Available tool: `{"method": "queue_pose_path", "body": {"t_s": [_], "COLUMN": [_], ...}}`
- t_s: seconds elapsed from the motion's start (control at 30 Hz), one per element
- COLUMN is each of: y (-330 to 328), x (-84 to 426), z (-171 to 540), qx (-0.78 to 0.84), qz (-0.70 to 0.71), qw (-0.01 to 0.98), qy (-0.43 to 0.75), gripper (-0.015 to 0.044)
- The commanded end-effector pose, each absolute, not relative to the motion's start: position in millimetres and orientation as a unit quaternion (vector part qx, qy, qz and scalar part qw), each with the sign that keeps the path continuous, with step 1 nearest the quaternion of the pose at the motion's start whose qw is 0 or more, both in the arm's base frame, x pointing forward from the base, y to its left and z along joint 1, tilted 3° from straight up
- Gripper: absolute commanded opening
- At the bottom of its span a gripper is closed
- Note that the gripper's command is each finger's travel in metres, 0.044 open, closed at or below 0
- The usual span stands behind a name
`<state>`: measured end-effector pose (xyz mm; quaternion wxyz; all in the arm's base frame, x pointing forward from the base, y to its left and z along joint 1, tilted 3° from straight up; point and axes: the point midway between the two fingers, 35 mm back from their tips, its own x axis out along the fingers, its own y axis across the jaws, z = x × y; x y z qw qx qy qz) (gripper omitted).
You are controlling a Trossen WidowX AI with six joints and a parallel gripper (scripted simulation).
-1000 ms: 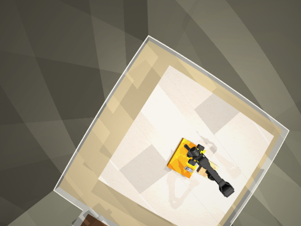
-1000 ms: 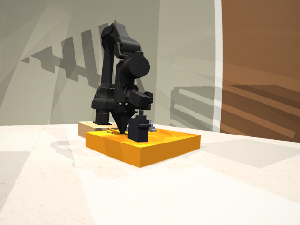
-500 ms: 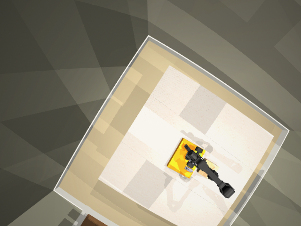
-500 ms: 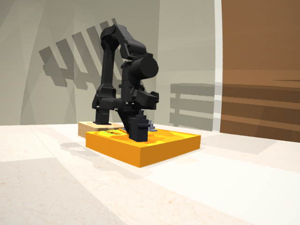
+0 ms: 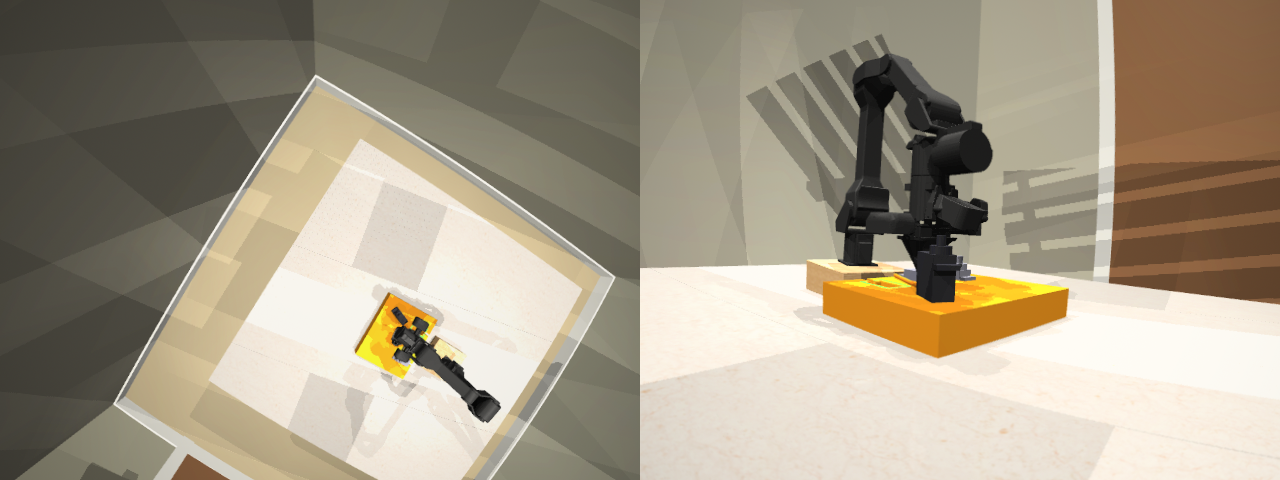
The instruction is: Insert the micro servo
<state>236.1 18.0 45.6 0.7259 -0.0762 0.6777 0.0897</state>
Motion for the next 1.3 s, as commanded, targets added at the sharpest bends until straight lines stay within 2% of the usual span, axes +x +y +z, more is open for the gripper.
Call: {"method": "queue_pose_path", "body": {"t_s": [0.0,0.43,0.83,1.0,1.27], "y": [23,24,-16,-20,-19], "x": [232,229,299,303,305], "z": [45,87,136,139,114], "qx": [-0.076,-0.076,0.021,0.028,0.028], "qz": [0.089,0.089,-0.005,-0.012,-0.012], "qw": [0.724,0.724,0.730,0.730,0.730], "qy": [0.680,0.680,0.683,0.683,0.683], "gripper": [0.0000,0.0000,0.0315,0.0440,0.0440]}}
